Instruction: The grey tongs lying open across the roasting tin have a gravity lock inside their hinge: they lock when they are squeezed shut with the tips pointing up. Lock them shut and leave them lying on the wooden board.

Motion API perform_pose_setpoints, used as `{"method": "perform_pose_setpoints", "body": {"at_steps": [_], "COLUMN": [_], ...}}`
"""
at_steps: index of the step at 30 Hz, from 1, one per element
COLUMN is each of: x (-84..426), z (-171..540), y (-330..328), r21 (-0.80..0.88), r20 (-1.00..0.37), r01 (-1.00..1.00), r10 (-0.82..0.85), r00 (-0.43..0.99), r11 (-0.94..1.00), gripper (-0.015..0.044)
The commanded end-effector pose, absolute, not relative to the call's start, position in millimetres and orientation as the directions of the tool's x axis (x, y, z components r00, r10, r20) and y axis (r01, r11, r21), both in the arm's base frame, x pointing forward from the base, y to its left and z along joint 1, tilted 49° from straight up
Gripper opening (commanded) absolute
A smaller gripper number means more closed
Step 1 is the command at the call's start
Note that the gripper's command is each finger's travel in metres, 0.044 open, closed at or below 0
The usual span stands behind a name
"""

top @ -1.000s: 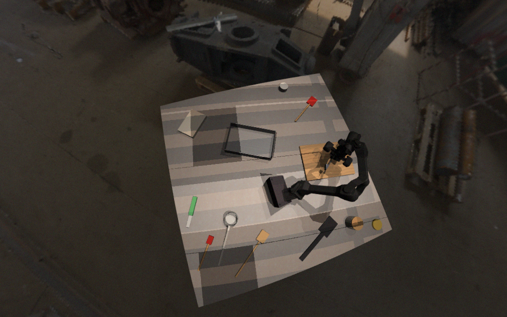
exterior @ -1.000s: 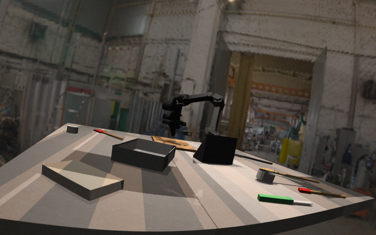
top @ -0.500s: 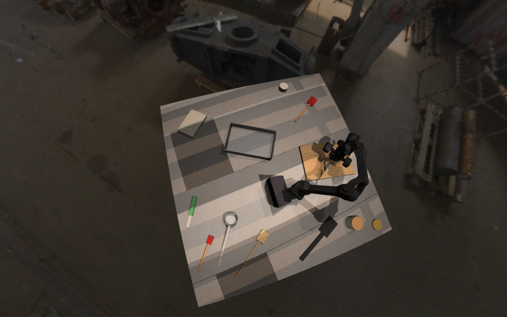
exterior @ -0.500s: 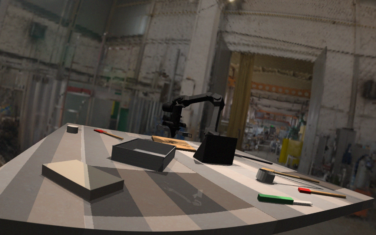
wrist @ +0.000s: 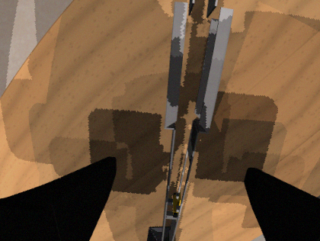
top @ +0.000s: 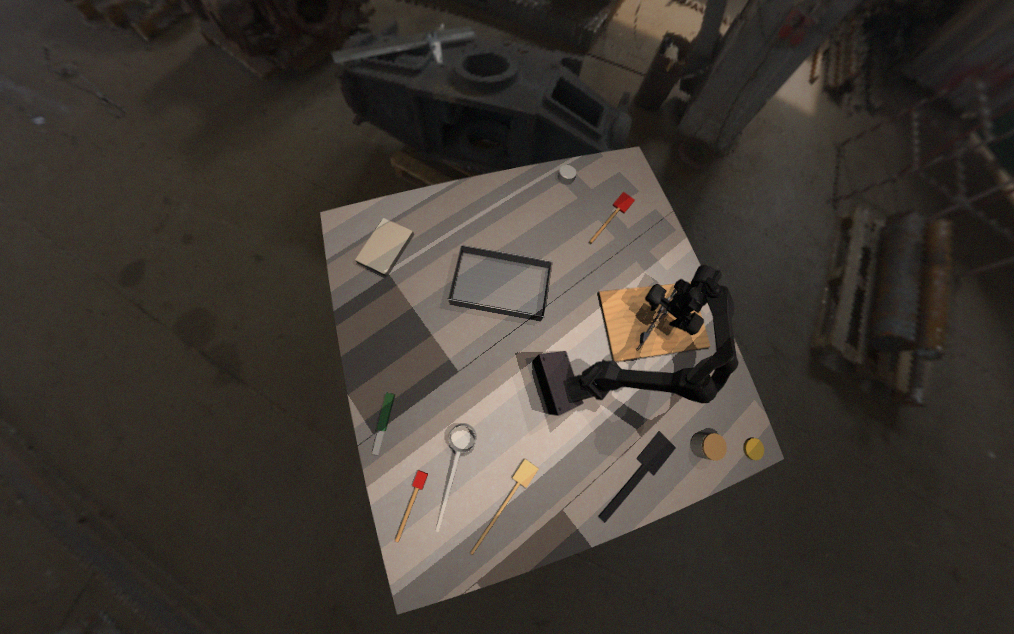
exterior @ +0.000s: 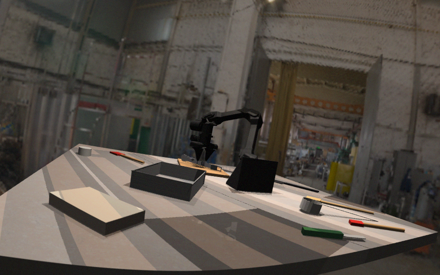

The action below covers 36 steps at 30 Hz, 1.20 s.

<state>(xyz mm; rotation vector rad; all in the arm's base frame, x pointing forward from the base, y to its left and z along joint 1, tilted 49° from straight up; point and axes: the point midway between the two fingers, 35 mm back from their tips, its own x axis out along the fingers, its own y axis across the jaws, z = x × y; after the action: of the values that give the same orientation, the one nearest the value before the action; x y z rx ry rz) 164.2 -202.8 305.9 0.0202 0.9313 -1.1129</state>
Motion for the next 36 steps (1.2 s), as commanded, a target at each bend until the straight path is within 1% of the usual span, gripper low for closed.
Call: {"method": "perform_pose_setpoints", "body": {"at_steps": [1, 4, 7, 14, 19, 23, 29, 36], "x": [163.8, 168.8, 187.8, 251.8, 285.3, 285.9, 272.8, 272.8], "z": [306.2, 306.5, 307.6, 311.8, 314.9, 316.2, 334.7, 334.7], "y": [-202.9, -200.4, -189.6, -135.4, -90.3, -86.8, -62.7, -62.7], "r21": [-0.421, -0.418, -0.410, -0.411, -0.417, -0.415, -0.365, -0.365], "r20": [-0.645, -0.649, -0.659, -0.655, -0.622, -0.618, -0.591, -0.591], "r01": [0.770, 0.770, 0.767, 0.745, 0.734, 0.732, 0.708, 0.708], "r10": [-0.755, -0.751, -0.741, -0.739, -0.757, -0.758, -0.738, -0.738], "r00": [0.117, 0.119, 0.125, 0.160, 0.200, 0.209, 0.326, 0.326], "r11": [0.479, 0.483, 0.494, 0.525, 0.536, 0.540, 0.605, 0.605], "gripper": [0.0440, 0.0440, 0.0440, 0.0440, 0.0440, 0.0440, 0.0440, 0.0440]}}
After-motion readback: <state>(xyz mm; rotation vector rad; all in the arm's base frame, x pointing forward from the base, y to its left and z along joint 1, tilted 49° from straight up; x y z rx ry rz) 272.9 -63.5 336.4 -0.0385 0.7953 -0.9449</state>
